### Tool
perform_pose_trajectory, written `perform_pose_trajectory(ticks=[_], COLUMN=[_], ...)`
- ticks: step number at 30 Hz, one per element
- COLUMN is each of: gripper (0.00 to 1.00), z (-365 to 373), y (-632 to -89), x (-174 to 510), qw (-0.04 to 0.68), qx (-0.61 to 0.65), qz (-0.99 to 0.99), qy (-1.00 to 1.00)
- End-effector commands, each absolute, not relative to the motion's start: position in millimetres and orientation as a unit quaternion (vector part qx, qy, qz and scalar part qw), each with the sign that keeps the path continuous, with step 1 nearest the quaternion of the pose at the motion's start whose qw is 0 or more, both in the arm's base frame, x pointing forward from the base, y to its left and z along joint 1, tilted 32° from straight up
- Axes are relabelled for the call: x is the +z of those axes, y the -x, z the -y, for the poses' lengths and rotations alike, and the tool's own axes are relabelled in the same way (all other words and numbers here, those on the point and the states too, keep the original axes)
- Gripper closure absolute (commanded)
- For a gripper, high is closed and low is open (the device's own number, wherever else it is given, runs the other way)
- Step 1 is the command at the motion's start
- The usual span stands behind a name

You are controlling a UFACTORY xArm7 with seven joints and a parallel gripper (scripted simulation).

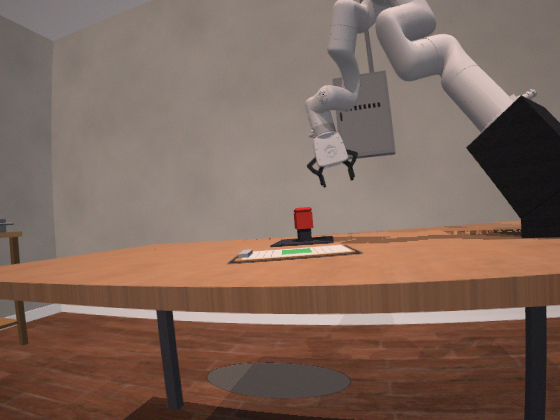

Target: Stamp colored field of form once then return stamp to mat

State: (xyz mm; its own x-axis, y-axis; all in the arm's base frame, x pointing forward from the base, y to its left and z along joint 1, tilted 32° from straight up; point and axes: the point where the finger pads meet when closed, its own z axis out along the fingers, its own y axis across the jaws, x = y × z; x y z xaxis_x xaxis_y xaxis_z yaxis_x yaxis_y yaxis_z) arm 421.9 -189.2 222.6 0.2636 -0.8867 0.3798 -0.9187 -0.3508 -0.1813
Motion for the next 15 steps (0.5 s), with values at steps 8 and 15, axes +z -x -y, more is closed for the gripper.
perform_pose_trajectory(ticks=[8,15], gripper=[0.00,0.00], z=[151.3,151.3], y=[-460.5,-460.5], x=[223.0,223.0], qw=[0.028,0.028], qx=[0.240,0.240], qz=[0.535,0.535], qy=[-0.810,-0.810])
